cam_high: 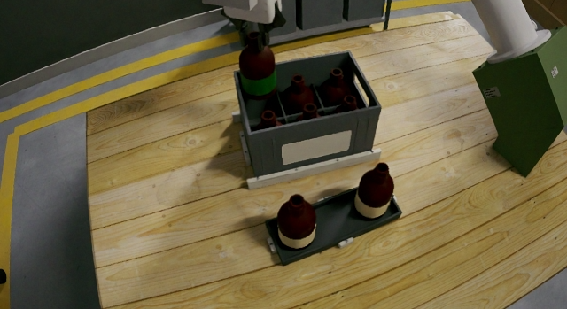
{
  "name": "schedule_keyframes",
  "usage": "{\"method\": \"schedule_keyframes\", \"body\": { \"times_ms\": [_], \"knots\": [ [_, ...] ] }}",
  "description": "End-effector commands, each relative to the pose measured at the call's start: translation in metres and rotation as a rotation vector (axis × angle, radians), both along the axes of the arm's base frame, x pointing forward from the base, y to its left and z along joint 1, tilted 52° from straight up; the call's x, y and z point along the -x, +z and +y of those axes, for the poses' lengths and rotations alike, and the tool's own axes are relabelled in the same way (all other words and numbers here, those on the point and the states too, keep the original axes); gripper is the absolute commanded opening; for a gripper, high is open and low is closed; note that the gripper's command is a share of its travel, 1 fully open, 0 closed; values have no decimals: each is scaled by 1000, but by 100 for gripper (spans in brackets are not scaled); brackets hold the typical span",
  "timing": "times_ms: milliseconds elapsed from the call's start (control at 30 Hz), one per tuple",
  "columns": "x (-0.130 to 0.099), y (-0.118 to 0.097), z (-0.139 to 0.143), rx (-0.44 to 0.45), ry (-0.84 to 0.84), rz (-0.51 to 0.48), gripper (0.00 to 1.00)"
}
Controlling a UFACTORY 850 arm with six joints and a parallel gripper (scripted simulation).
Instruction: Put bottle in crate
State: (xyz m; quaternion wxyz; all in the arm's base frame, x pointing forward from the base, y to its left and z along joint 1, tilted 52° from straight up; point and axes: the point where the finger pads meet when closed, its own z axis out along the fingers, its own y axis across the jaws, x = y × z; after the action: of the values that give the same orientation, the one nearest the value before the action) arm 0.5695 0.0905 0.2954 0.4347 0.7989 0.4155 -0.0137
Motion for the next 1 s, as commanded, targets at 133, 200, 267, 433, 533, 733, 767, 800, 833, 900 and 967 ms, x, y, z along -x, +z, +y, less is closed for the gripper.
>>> {"method": "schedule_keyframes", "body": {
  "times_ms": [133,200,267,433,533,733,767,800,833,900,967],
  "knots": [
    [0,1,1,-1,1,-1,0],
    [0,1,1,-1,1,-1,0],
    [0,1,1,-1,1,-1,0],
    [-1,0,0,-1,1,-1,0],
    [-1,-1,-1,-1,1,-1,0],
    [-2,-3,-3,-1,1,-1,0],
    [-2,-3,-3,-1,1,-1,0],
    [-2,-3,-3,-1,1,-1,0],
    [-2,-3,-4,-1,1,-1,0],
    [-3,-5,-5,-1,1,-1,0],
    [-4,-6,-7,-1,1,-1,0]
  ]
}}
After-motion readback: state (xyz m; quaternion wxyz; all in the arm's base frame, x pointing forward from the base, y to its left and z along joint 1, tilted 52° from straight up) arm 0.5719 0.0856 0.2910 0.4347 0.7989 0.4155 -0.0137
